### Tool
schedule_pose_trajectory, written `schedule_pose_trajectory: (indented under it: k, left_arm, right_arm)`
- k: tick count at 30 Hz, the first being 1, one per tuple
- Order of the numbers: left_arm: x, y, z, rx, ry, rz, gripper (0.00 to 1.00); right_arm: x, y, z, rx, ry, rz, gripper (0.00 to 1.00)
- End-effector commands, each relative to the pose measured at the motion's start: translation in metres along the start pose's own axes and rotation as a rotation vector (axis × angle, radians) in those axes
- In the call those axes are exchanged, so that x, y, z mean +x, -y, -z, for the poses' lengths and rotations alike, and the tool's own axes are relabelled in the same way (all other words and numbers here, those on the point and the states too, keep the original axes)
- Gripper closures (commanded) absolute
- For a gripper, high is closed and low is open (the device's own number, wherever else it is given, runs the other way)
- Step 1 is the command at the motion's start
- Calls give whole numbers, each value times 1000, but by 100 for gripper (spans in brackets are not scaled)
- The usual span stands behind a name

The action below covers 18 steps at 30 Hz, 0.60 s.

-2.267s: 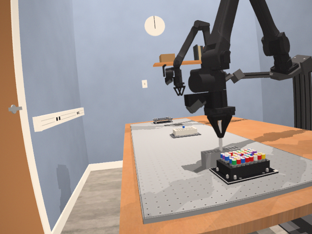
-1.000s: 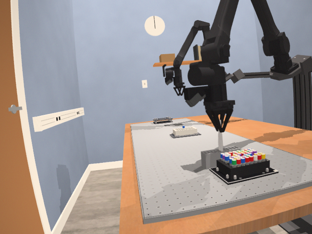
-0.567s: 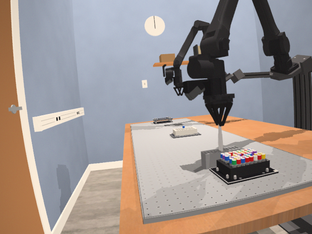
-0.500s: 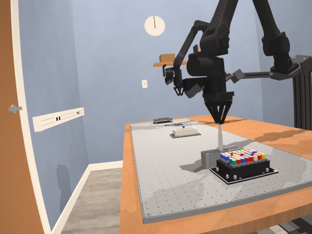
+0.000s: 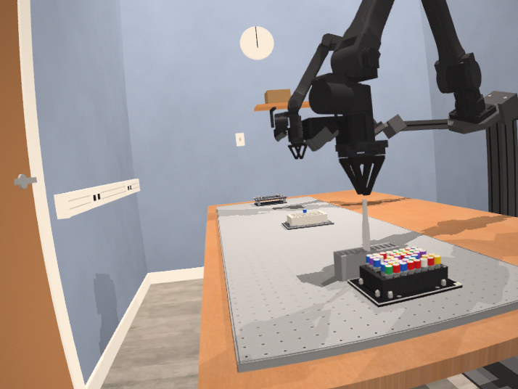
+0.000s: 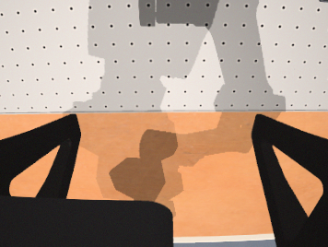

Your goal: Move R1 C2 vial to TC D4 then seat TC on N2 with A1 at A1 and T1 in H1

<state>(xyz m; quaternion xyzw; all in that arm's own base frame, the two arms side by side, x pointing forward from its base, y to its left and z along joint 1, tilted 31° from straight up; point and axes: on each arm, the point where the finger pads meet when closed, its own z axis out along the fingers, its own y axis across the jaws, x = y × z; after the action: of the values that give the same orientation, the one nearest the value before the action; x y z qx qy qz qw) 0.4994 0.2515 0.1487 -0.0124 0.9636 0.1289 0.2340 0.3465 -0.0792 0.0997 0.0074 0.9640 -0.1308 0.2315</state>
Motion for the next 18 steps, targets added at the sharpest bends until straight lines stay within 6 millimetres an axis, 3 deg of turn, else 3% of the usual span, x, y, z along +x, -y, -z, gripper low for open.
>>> schedule_pose_trajectory:
  k: [1, 6, 8, 9, 18]
  left_arm:
    - [2, 6, 2, 11, -15, -3, 76]
    - [-8, 1, 23, -4, 15, 1, 76]
    - [-8, 1, 23, -4, 15, 1, 76]
    - [2, 6, 5, 14, -25, 0, 76]
    - [0, 5, 8, 9, -13, 1, 76]
  right_arm:
    - [-11, 2, 5, 2, 24, 10, 0]
    - [-11, 2, 5, 2, 24, 10, 0]
    - [-11, 2, 5, 2, 24, 10, 0]
    - [-11, 2, 5, 2, 24, 10, 0]
    - [-11, 2, 5, 2, 24, 10, 0]
